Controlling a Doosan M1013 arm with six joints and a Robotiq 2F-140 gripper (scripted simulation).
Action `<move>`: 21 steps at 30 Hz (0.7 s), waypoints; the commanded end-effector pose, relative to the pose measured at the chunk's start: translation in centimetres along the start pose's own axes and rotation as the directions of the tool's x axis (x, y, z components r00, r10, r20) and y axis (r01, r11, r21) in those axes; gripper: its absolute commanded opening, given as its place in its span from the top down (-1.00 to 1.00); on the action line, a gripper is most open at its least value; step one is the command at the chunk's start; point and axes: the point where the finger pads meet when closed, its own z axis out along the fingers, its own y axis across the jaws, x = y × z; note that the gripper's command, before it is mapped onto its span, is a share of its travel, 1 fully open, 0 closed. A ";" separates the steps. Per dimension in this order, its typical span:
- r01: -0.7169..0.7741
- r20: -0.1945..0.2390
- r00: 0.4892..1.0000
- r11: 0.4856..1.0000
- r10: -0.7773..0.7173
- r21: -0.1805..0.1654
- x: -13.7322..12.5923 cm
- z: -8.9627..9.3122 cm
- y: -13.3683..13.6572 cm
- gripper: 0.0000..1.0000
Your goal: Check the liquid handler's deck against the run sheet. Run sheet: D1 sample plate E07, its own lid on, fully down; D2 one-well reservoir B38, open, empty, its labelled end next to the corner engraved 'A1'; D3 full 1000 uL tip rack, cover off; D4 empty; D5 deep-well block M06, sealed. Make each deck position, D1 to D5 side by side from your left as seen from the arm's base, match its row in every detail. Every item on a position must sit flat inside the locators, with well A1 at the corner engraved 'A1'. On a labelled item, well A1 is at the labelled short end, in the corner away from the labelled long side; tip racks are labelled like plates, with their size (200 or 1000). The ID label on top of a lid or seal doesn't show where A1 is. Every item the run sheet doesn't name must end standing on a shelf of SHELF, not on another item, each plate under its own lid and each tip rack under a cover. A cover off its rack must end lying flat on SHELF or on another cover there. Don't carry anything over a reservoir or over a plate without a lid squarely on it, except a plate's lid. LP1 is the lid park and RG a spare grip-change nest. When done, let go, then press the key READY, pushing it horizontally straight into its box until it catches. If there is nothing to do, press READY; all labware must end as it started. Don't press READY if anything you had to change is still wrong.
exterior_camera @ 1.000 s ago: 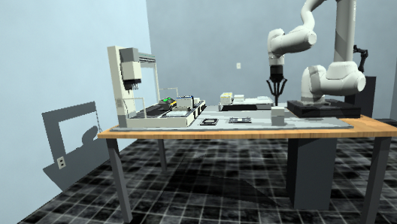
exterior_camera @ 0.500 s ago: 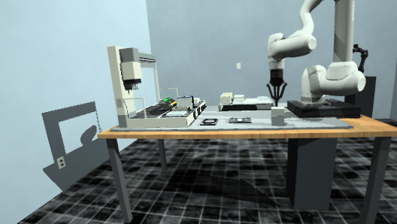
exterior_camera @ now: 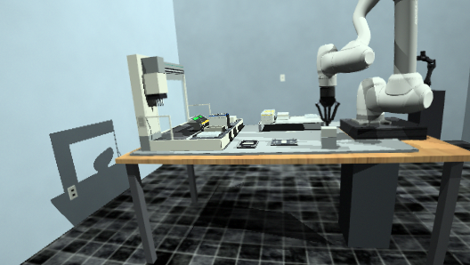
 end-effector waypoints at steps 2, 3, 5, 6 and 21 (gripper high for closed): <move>0.000 -0.001 1.000 1.000 0.000 0.000 0.0 0.2 0.0 0.80; 0.000 -0.001 1.000 1.000 0.000 0.000 0.0 0.3 0.0 0.80; 0.000 -0.001 1.000 1.000 0.000 0.000 0.0 0.4 0.0 0.80; 0.000 -0.001 1.000 1.000 0.000 0.000 0.0 0.4 0.0 0.80; 0.000 -0.001 1.000 1.000 0.000 0.000 1.9 0.4 0.0 0.80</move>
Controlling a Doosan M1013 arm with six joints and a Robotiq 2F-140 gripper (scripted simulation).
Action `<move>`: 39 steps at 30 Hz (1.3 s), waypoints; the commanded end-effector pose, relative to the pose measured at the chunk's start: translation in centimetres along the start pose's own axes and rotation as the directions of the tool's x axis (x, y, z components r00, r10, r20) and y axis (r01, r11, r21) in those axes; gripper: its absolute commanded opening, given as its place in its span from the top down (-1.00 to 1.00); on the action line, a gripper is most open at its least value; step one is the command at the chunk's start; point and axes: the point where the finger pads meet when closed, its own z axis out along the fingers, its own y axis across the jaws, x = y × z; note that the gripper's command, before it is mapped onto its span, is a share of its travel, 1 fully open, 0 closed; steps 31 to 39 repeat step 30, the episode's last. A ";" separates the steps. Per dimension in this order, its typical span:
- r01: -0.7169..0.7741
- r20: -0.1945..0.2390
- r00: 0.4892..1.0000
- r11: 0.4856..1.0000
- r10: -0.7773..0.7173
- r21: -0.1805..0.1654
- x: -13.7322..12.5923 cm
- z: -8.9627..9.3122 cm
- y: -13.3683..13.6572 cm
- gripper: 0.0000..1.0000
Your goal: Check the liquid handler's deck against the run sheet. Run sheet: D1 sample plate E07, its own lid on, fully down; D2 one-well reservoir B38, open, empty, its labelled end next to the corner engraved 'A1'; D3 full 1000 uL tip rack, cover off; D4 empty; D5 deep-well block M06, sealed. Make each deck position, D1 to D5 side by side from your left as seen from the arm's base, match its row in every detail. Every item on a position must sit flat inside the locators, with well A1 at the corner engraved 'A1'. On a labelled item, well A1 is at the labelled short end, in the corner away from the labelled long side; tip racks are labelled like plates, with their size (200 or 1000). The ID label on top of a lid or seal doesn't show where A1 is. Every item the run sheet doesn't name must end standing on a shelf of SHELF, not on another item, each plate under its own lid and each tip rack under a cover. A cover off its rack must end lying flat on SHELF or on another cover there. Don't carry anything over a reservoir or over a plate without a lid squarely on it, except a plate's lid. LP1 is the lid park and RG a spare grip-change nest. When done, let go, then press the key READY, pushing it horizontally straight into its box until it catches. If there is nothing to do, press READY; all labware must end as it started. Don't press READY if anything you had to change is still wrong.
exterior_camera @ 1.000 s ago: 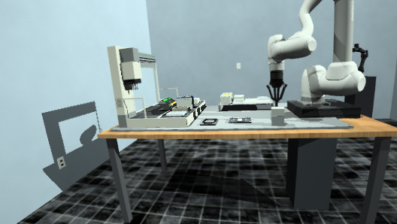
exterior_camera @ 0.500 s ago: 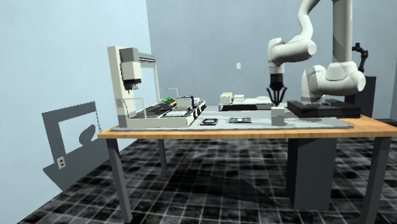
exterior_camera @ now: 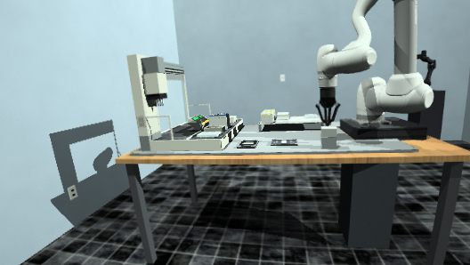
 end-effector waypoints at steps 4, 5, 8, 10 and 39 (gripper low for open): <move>0.000 -0.001 1.000 1.000 0.000 0.000 0.9 0.0 0.0 0.80; 0.000 -0.001 1.000 1.000 0.000 0.000 1.1 0.0 0.0 0.80; 0.000 -0.001 1.000 1.000 0.000 0.000 1.6 0.0 0.0 0.80; 0.000 -0.001 1.000 1.000 0.000 0.000 1.9 0.0 0.0 0.80; 0.000 -0.001 1.000 1.000 0.000 0.000 2.9 0.0 0.0 0.80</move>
